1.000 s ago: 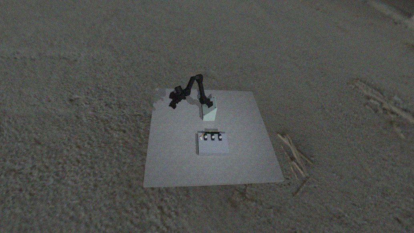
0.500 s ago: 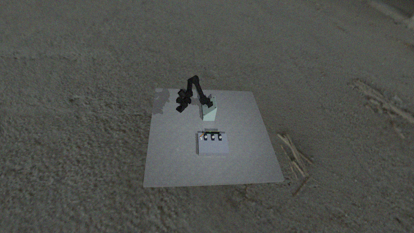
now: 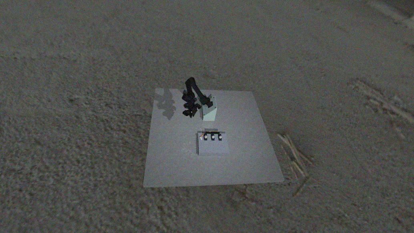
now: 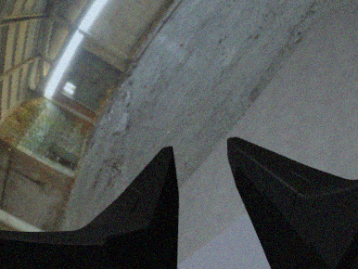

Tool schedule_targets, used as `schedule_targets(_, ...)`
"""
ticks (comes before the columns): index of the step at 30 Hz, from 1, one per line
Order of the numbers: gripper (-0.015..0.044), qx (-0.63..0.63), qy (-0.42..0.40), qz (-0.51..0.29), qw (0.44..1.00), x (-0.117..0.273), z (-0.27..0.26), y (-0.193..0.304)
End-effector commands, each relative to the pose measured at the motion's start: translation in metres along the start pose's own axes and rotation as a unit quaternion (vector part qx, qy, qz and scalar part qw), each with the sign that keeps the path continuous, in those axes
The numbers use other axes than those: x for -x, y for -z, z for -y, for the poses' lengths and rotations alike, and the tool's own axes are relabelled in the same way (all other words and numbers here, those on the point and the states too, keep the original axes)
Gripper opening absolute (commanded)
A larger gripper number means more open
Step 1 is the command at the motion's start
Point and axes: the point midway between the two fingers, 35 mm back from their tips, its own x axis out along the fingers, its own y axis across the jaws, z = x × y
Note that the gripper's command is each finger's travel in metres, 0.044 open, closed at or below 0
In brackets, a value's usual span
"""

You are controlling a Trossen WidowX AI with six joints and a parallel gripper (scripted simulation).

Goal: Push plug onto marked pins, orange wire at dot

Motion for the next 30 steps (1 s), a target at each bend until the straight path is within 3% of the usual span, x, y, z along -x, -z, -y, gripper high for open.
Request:
schedule_targets(1,0.0115,0.024,0.028,-0.064,0.997,-0.019,0.005,0.019)
schedule_targets(15,0.0115,0.096,0.111,-0.259,0.955,-0.059,0.029,0.088)
schedule_targets(30,0.0115,0.206,0.172,-0.449,0.852,-0.075,0.055,0.158)
